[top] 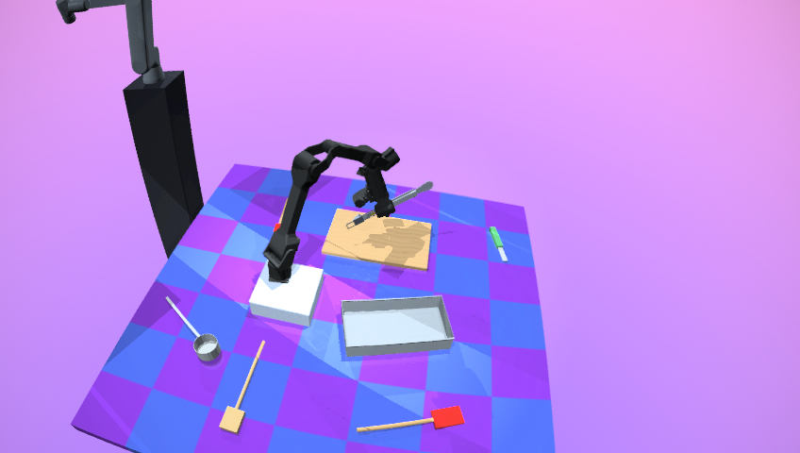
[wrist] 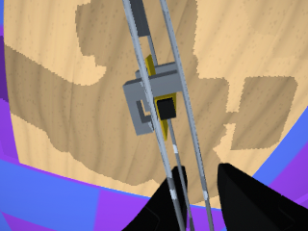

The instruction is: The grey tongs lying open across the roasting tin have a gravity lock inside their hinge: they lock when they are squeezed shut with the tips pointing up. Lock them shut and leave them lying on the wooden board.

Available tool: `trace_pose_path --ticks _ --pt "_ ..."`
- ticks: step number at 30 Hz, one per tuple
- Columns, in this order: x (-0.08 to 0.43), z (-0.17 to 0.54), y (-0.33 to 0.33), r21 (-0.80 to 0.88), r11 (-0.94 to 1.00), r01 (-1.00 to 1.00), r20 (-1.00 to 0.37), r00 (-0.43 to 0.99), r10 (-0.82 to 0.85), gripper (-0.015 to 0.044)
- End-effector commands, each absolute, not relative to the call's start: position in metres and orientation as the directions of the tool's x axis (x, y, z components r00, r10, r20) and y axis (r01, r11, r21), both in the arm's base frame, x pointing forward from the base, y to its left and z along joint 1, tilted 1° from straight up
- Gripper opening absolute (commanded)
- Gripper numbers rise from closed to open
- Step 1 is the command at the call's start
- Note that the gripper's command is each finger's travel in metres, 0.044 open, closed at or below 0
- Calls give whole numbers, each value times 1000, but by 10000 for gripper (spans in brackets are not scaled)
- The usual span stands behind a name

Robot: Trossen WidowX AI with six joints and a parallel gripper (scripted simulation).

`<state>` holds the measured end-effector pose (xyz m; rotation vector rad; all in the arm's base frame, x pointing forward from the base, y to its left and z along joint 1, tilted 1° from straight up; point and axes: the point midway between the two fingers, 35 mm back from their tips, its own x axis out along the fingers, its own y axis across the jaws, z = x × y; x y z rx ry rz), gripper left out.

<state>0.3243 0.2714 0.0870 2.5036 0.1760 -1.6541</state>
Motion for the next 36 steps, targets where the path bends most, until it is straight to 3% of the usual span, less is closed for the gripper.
trace_pose_path --ticks 1,18,36 --pt "325 91 271 29 -987 155 -942 334 25 -150" --pt "315 97 257 -7 -997 81 -999 43 10 -150" --pt "316 85 257 -7 -997 80 -999 40 10 -150"
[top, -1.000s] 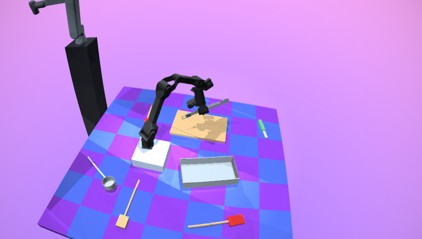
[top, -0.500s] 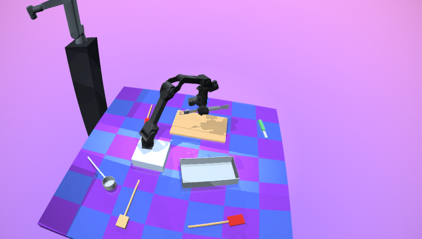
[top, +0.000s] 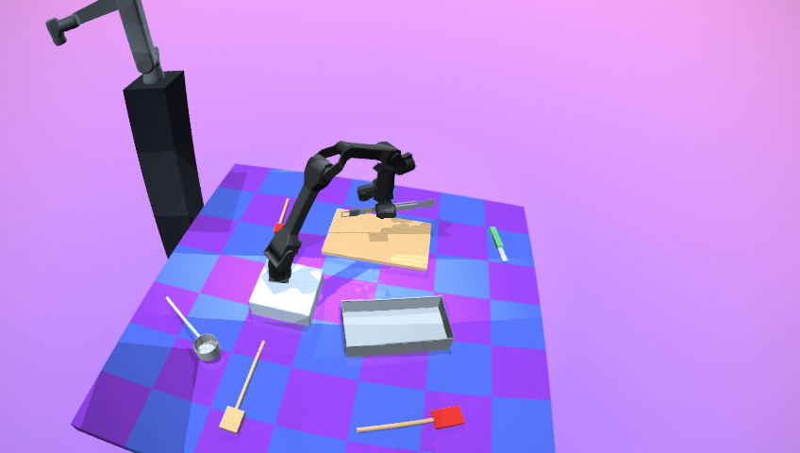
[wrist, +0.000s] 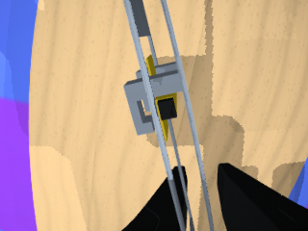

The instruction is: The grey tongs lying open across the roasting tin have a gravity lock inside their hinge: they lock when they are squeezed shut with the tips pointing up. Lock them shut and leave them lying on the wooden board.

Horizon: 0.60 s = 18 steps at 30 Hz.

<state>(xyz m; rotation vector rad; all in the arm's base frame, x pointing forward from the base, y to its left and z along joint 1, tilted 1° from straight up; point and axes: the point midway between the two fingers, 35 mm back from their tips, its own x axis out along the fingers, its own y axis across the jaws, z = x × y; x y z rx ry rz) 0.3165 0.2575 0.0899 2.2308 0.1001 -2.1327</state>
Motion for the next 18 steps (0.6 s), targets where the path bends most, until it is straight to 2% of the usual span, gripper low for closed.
trace_pose_path --ticks 1,18 --pt "316 83 258 -7 -997 80 -999 40 10 -150" --pt "317 55 258 -7 -997 80 -999 40 10 -150"
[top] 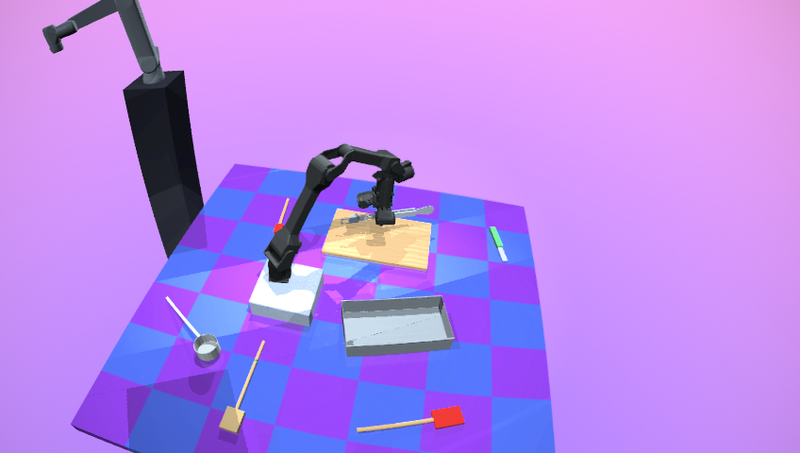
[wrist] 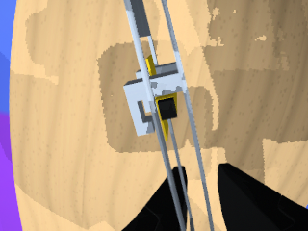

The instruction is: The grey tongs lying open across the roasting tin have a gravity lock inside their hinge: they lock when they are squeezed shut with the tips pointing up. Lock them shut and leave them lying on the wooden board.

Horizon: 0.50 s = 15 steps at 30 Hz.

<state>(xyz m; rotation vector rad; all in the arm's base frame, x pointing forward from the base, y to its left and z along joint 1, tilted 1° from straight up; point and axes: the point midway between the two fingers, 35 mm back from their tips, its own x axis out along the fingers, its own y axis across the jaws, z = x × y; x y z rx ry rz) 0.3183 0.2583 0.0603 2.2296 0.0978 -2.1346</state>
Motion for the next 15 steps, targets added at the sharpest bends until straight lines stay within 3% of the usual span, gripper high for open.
trace_pose_path --ticks 1,15 --pt "317 53 258 -7 -997 80 -999 40 10 -150" --pt "317 33 257 -7 -997 80 -999 40 10 -150"
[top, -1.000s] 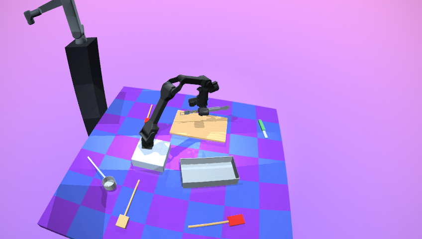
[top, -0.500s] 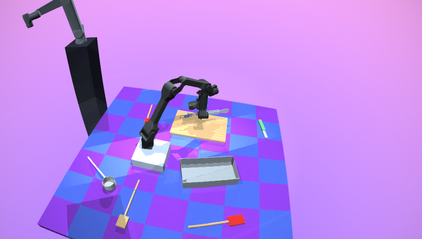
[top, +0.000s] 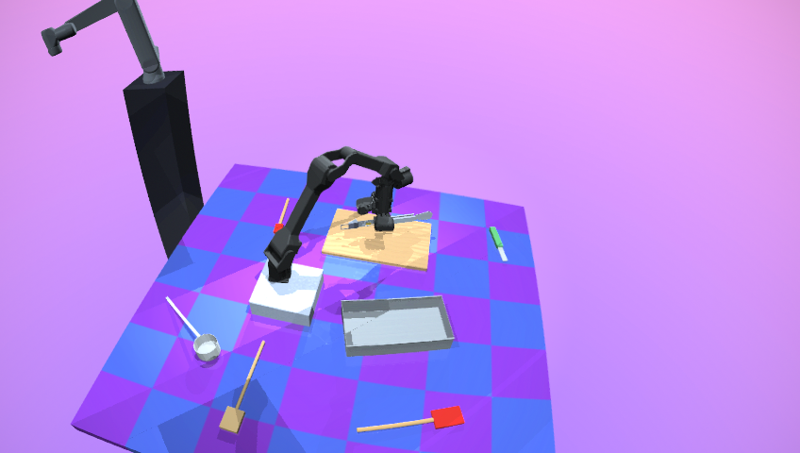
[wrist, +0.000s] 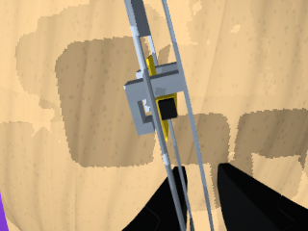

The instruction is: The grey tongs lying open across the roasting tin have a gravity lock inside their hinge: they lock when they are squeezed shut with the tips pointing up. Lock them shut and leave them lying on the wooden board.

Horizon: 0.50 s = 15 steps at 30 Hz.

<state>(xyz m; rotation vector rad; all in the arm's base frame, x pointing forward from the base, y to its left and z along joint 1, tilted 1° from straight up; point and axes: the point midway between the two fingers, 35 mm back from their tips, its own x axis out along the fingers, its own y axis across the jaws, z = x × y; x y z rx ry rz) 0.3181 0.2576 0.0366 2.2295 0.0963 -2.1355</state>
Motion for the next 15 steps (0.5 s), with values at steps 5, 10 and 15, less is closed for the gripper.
trace_pose_path --ticks 5,10,15 --pt "318 34 257 -5 -997 81 -999 42 8 -124" --pt "318 34 257 -5 -997 81 -999 42 8 7" --pt "318 34 257 -5 -997 81 -999 42 8 139"
